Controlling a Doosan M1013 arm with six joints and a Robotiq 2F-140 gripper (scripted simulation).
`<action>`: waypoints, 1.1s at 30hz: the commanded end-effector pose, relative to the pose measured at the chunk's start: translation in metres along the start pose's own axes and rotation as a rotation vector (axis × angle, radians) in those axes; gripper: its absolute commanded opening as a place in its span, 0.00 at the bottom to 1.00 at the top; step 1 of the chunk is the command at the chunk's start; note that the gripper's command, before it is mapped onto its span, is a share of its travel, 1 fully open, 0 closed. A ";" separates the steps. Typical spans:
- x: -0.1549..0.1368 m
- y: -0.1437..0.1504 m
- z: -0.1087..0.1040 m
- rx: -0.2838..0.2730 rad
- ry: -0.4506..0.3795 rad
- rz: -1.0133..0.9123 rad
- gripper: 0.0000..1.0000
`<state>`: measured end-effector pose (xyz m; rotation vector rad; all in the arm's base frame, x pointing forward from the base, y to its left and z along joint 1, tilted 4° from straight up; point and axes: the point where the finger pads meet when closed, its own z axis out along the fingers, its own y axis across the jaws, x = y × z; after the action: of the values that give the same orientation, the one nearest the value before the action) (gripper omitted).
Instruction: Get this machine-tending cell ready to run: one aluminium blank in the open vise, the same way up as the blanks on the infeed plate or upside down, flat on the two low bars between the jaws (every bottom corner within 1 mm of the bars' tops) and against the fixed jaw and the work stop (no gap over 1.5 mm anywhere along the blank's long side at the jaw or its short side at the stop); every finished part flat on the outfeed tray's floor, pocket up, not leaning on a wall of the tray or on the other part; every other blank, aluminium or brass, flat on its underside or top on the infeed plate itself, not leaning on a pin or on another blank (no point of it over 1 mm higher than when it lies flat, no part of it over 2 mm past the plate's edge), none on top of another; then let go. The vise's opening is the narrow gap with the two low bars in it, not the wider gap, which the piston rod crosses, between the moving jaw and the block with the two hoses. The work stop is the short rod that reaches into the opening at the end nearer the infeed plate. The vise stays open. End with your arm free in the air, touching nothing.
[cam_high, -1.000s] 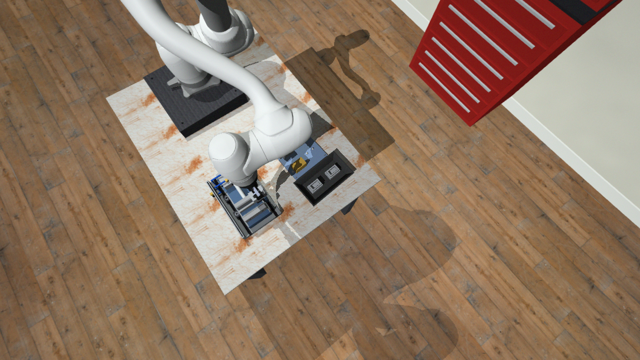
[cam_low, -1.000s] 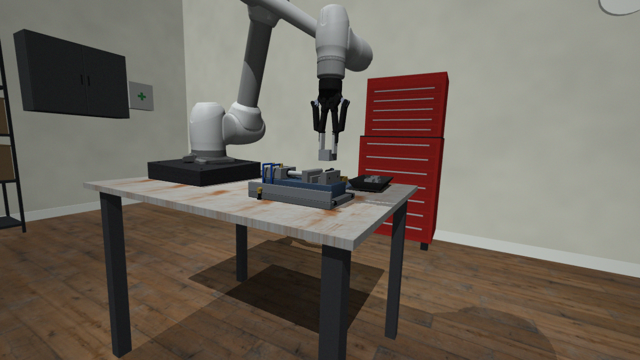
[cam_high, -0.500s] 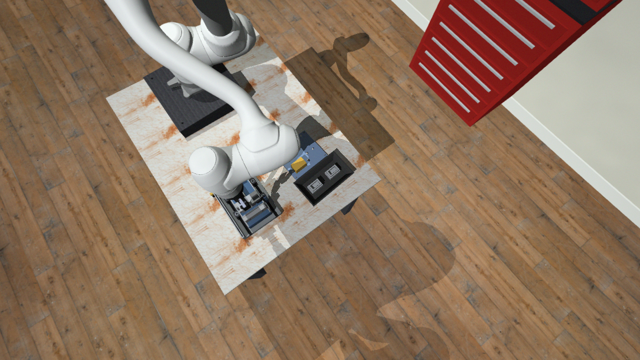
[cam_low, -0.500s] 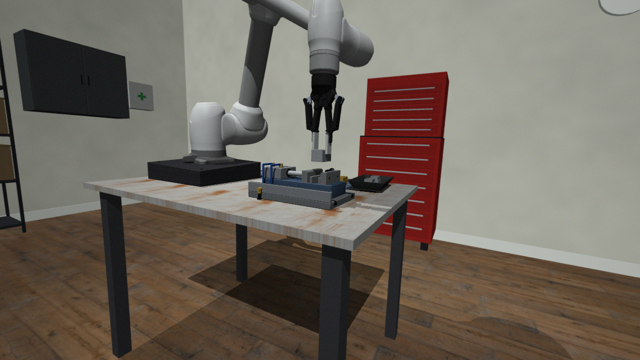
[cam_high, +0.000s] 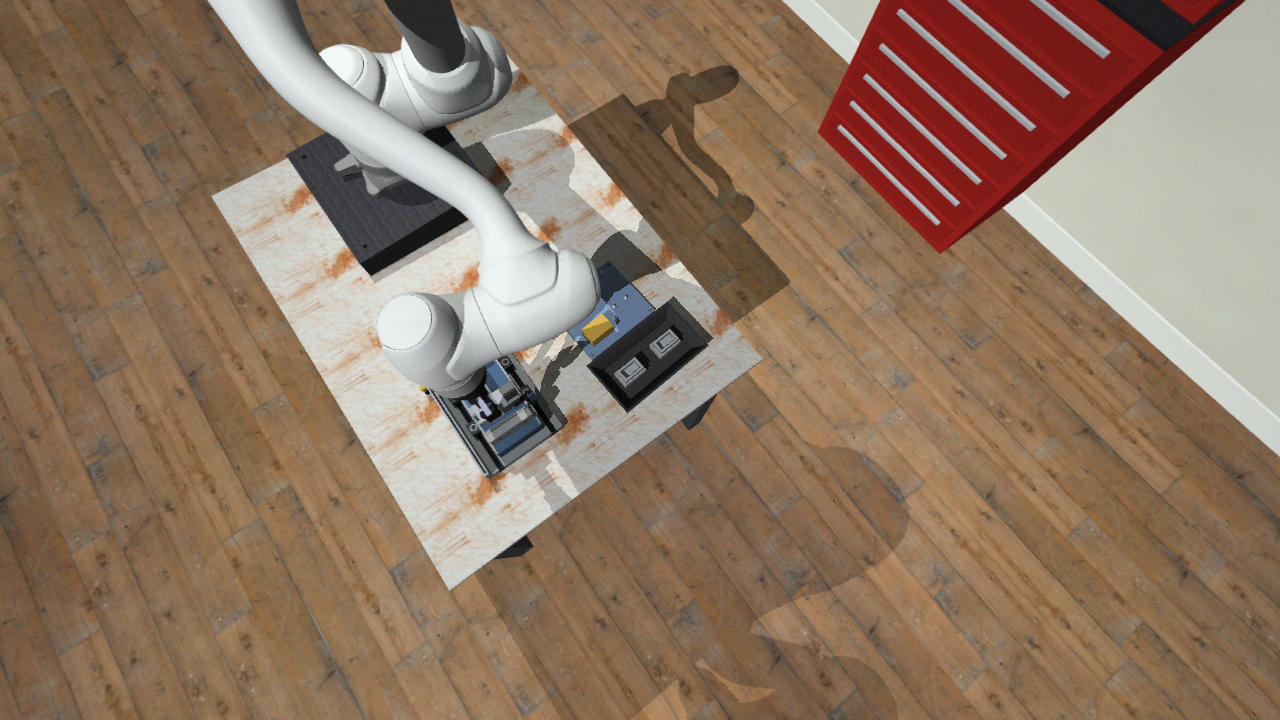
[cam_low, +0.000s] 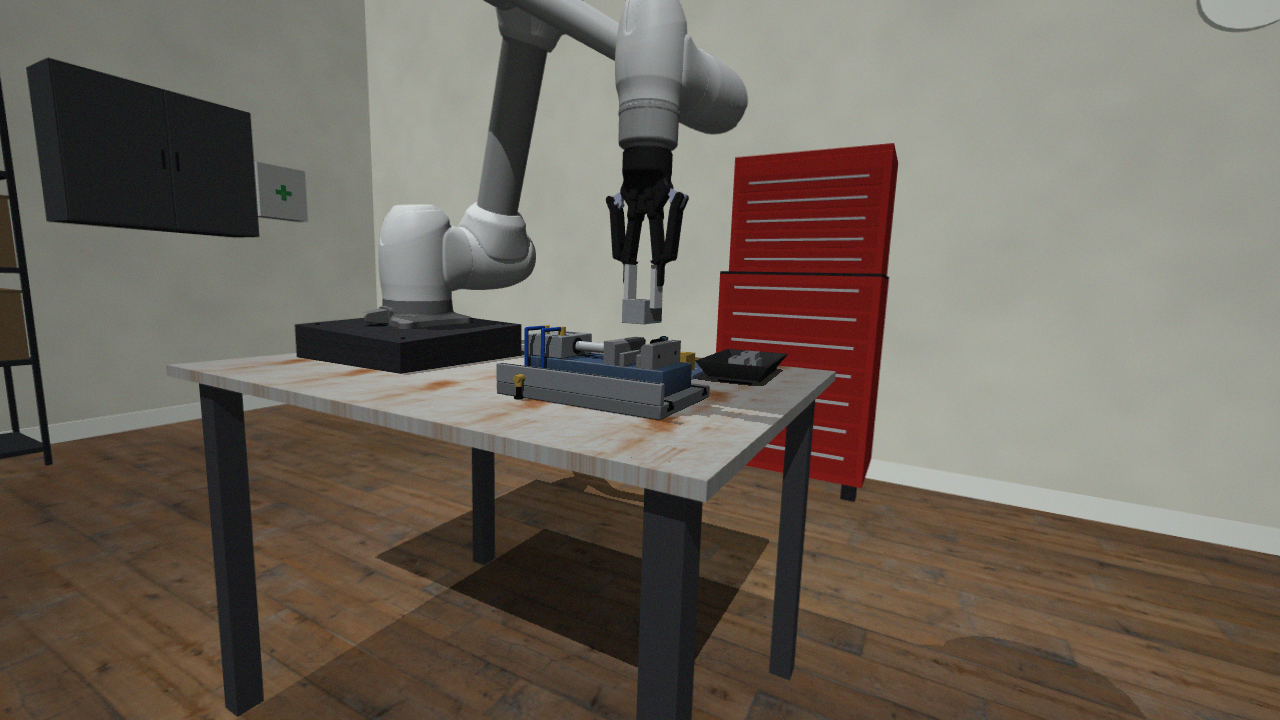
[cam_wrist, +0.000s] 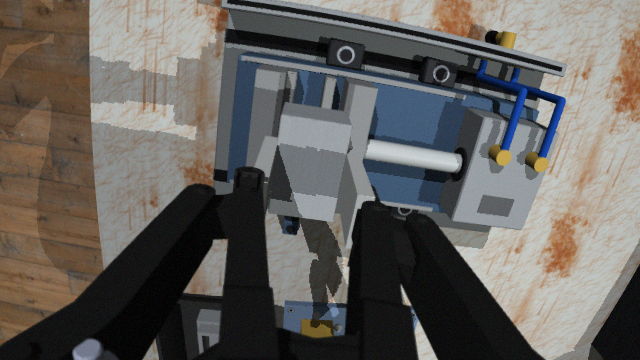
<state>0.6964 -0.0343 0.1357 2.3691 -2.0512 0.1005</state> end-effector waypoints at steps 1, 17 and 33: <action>0.000 0.000 0.000 0.000 0.000 0.000 0.00; 0.000 0.000 0.000 0.000 0.000 0.000 0.00; 0.000 0.000 0.005 0.000 0.000 0.000 0.00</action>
<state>0.6967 -0.0345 0.1319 2.3690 -2.0512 0.1004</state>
